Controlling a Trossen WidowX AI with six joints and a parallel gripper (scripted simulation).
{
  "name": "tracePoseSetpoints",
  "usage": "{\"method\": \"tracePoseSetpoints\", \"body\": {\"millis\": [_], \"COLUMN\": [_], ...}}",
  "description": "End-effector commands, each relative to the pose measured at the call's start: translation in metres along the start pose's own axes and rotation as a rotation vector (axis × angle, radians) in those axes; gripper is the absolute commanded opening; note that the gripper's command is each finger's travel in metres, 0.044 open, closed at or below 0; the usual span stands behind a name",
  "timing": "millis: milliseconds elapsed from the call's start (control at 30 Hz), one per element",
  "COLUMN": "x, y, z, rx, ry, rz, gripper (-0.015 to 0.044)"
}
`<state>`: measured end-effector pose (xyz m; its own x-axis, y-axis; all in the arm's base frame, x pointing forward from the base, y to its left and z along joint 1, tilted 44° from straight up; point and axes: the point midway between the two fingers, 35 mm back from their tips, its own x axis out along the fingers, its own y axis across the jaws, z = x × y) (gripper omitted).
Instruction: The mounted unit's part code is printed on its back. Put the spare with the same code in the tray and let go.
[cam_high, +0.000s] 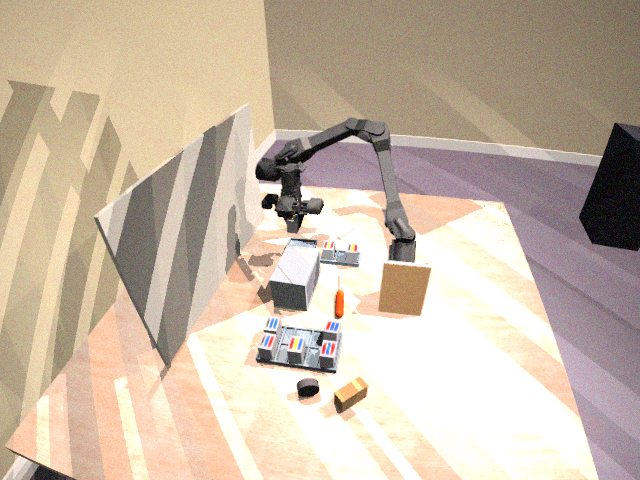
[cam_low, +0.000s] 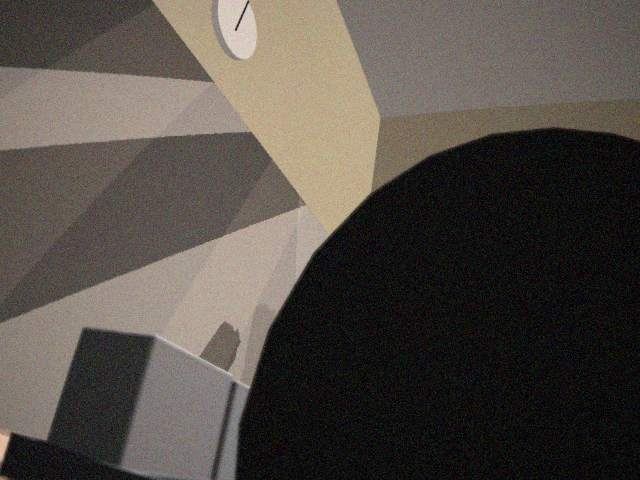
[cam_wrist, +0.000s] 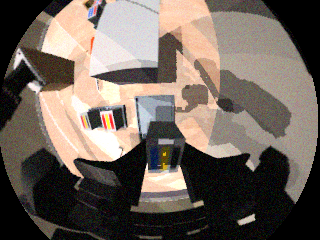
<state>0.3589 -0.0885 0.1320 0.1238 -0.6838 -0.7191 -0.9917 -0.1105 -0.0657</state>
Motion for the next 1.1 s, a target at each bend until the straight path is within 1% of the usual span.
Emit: {"method": "tracePoseSetpoints", "body": {"millis": [0, 1067], "x": [0.006, 0.039], "y": [0.002, 0.004], "z": [0.003, 0.001], "rx": [-0.009, -0.009], "ry": [-0.005, -0.002], "rz": [0.007, 0.006], "gripper": [0.0, 0.0]}}
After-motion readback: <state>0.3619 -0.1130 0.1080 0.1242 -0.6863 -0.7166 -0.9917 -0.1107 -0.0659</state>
